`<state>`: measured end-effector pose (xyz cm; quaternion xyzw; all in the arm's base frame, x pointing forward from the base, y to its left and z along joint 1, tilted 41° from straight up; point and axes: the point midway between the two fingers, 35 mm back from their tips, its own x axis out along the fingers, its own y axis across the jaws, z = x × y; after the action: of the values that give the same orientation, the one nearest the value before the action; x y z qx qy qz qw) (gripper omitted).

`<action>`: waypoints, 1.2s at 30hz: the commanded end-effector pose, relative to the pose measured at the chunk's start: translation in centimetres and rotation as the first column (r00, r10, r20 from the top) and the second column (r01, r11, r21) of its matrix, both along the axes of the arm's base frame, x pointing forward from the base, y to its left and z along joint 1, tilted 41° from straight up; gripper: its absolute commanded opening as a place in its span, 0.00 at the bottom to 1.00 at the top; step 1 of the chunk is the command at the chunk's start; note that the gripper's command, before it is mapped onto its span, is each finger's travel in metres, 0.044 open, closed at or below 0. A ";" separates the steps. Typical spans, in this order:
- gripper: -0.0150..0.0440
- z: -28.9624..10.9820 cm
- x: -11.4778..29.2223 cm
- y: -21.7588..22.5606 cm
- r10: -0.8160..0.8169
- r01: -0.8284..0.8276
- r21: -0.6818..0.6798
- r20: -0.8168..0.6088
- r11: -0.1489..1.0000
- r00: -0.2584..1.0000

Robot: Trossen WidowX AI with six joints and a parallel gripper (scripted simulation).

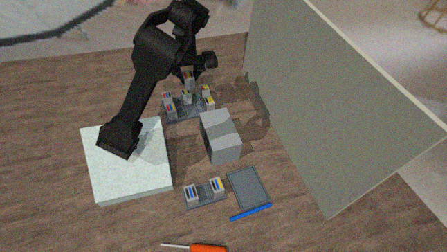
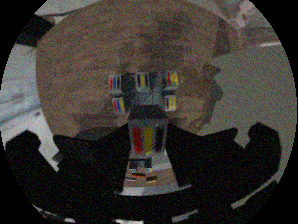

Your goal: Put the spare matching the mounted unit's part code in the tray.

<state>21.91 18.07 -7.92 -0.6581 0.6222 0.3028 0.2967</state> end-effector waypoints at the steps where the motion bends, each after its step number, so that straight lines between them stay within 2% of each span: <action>1: 0.25 0.9 -0.2 0.6 -0.009 0.009 0.003 0.001 1.000 1.000; 6: 0.25 1.3 0.5 0.2 -0.013 0.013 0.008 0.000 1.000 1.000; 14: 0.25 4.1 4.1 -2.3 -0.044 0.043 0.041 0.003 0.998 0.999; 23: 0.25 7.8 7.6 -5.8 -0.101 0.098 0.092 0.031 0.991 0.994; 36: 0.25 12.6 11.2 -11.4 -0.069 0.065 0.089 0.037 0.994 0.997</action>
<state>32.00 8.48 2.81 -0.6232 0.6293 0.3097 0.3459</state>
